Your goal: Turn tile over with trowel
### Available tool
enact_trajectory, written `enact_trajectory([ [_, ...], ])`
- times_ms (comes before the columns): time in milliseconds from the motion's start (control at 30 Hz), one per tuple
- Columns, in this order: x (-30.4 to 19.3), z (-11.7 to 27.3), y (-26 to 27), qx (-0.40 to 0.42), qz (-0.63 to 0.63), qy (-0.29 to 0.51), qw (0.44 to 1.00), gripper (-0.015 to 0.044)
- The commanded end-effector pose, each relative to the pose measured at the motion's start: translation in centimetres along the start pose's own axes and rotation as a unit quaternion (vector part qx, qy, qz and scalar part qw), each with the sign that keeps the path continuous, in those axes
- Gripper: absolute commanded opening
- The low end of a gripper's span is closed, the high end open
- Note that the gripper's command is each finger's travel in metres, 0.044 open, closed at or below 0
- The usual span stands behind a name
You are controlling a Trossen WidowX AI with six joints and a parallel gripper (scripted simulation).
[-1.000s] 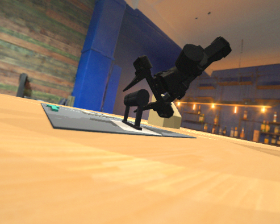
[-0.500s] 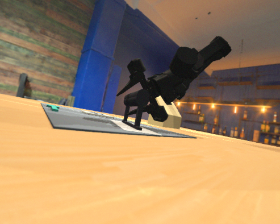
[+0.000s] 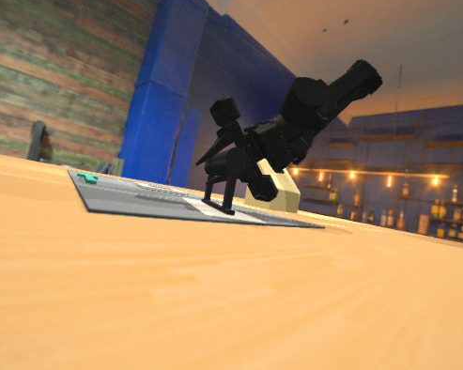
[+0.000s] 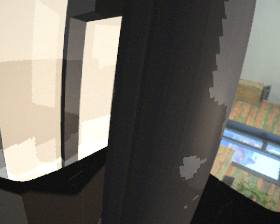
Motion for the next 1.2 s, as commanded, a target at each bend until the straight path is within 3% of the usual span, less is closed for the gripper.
enact_trajectory([
  [0, 0.1, 0.0, 0.0, 0.0, 0.002, -0.001, 1.0, 0.0056],
  [267, 0.1, 0.0, 0.0, 0.0, 0.002, -0.001, 1.0, 0.0003],
  [667, 0.3, 3.8, -4.6, -0.001, 0.002, 0.0, 1.0, 0.0],
  [1167, -3.5, 0.9, -5.8, 0.01, 0.013, -0.047, 0.999, 0.0],
])
Point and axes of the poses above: the point midway between the two fingers, 35 mm back from their tips, its own z axis back along the fingers, its own y axis across the jaws, x = y × z, the point moved 1 cm from there along z, back along the fingers, and after that the axes turned 3 degrees about -z, right-handed, at the moved point
